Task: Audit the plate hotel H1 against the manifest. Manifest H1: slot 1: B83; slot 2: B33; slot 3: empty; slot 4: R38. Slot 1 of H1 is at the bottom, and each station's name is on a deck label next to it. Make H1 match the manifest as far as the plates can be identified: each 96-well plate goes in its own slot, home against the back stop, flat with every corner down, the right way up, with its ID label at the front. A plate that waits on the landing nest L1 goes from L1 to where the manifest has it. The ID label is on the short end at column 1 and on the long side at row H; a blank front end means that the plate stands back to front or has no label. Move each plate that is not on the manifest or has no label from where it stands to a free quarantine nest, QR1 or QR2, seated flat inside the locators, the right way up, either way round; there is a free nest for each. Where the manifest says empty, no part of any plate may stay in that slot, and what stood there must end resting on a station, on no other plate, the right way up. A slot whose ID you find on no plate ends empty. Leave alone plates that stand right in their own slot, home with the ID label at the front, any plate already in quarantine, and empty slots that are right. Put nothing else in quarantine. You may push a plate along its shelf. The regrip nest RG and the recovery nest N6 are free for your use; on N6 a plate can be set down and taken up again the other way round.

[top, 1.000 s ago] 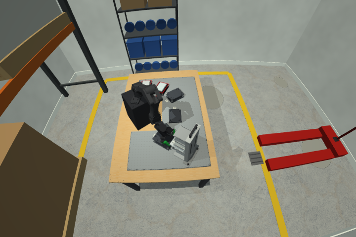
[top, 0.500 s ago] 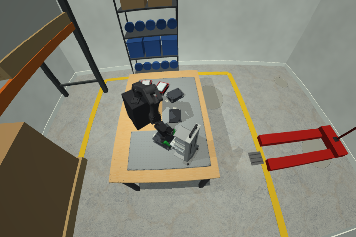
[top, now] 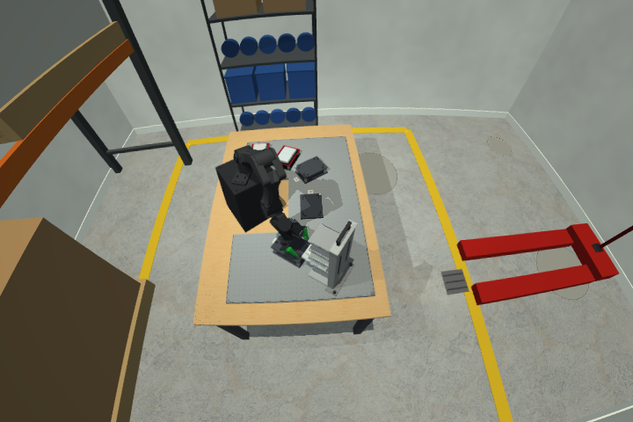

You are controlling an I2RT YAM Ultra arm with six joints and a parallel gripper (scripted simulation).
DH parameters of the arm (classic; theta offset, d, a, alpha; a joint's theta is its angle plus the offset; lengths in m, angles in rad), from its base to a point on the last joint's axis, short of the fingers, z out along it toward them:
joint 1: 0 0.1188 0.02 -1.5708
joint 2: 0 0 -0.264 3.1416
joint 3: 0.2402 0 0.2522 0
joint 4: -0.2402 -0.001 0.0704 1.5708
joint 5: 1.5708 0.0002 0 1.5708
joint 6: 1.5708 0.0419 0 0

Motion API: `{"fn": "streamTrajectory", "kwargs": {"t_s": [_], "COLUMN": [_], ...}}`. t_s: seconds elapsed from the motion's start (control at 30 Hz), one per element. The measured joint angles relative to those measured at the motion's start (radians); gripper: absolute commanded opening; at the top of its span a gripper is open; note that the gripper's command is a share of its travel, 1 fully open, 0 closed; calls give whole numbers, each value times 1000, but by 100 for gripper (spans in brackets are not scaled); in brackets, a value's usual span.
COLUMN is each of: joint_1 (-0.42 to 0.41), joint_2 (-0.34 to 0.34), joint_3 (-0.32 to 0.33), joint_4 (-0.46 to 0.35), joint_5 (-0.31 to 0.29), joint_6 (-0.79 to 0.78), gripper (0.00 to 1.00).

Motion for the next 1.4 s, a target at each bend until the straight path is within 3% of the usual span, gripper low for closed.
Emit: {"fn": "streamTrajectory", "kwargs": {"t_s": [1.33, 1.37, 1.4], "joint_1": [-87, -90, -94], "joint_2": [-1, 0, 3], "joint_3": [-190, -195, -200], "joint_4": [172, 178, 187], "joint_5": [-58, -60, -63], "joint_6": [-70, -72, -75], "gripper": [100, 0, 0]}}
